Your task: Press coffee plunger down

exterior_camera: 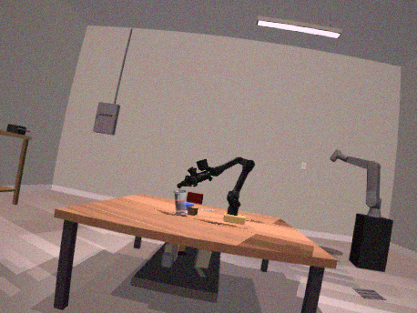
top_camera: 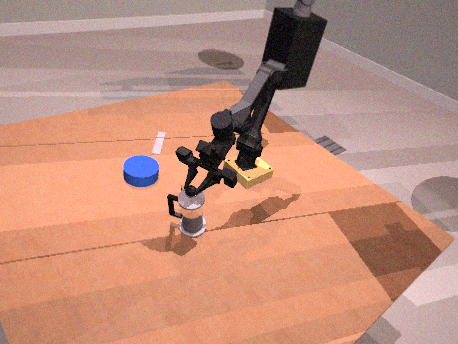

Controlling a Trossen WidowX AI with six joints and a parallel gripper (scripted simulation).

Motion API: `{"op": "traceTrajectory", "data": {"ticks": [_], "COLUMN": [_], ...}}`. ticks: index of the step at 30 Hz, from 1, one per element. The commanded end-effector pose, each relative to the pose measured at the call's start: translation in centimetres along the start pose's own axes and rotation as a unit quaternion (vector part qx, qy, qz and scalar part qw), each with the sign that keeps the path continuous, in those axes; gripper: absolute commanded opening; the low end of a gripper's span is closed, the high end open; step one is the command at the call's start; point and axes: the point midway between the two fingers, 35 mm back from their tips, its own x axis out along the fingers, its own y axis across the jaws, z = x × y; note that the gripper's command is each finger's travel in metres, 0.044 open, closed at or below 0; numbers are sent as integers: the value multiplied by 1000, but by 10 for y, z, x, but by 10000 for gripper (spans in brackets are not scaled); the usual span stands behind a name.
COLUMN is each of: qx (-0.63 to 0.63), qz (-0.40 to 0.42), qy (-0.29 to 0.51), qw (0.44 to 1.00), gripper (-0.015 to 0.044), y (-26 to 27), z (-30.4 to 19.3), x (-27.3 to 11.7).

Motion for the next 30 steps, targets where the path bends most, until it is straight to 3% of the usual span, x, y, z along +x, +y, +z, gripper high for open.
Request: {"op": "traceTrajectory", "data": {"ticks": [1, 5, 17, 23, 30], "qx": [0, 0, 0, 0, -2], "qz": [0, 0, 0, 0, 3], "qy": [1, 1, 1, 2, 12], "qw": [1000, 1000, 1000, 1000, 1000], "gripper": [130, 130, 440, 440, 440], "y": [0, 0, 0, 1, 4], "z": [0, 0, 0, 8, 45], "x": [0, 0, 0, -10, -78]}}
